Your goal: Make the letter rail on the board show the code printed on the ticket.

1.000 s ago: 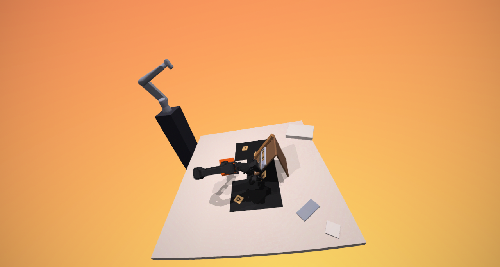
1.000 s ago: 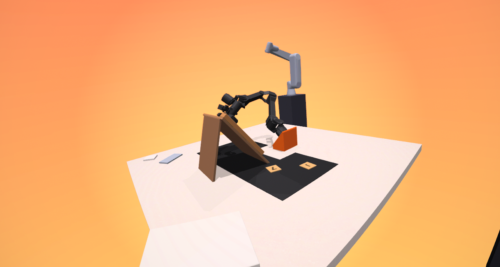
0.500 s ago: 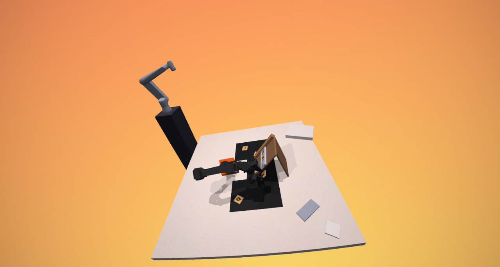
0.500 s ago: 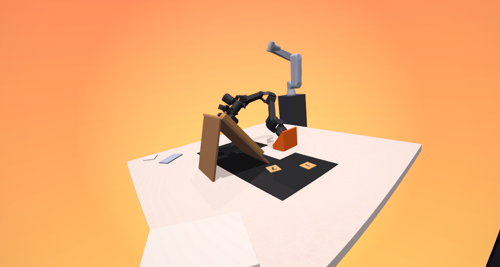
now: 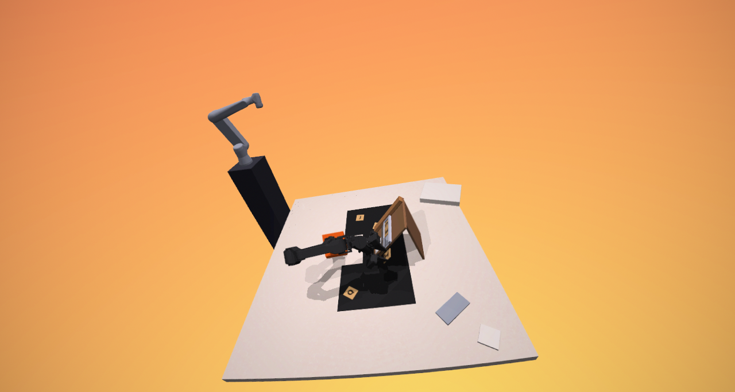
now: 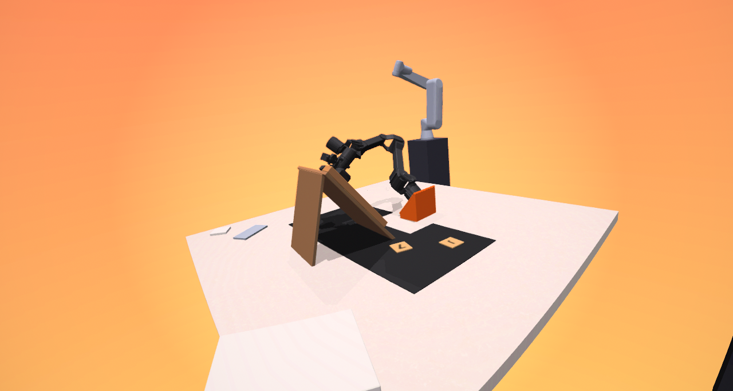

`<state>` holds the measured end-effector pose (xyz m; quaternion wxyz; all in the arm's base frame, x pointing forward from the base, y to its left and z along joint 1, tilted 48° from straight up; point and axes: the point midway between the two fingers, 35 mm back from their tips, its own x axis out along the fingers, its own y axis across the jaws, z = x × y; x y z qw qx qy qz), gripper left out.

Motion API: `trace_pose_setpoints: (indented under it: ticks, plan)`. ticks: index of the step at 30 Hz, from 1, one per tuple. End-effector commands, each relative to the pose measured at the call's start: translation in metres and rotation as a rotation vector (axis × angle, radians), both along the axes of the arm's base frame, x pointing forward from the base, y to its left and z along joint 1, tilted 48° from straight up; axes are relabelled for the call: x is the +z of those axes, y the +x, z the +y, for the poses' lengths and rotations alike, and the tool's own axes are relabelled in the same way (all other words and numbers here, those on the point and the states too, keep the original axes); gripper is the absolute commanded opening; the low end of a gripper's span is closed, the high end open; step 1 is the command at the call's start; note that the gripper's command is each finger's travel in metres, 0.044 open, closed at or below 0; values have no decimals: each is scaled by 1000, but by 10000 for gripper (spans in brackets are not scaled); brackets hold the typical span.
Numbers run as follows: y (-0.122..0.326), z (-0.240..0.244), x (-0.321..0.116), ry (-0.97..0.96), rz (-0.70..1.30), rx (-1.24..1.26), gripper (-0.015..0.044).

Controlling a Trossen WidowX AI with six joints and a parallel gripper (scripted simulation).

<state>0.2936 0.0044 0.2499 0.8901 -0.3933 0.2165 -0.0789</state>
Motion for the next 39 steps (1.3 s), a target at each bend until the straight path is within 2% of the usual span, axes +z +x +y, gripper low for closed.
trace_pose_setpoints:
  ticks: [1, 39]
  plan:
    - [0, 2, -2, 5, -3, -2, 0]
    - [0, 15, -16, 5, -3, -2, 0]
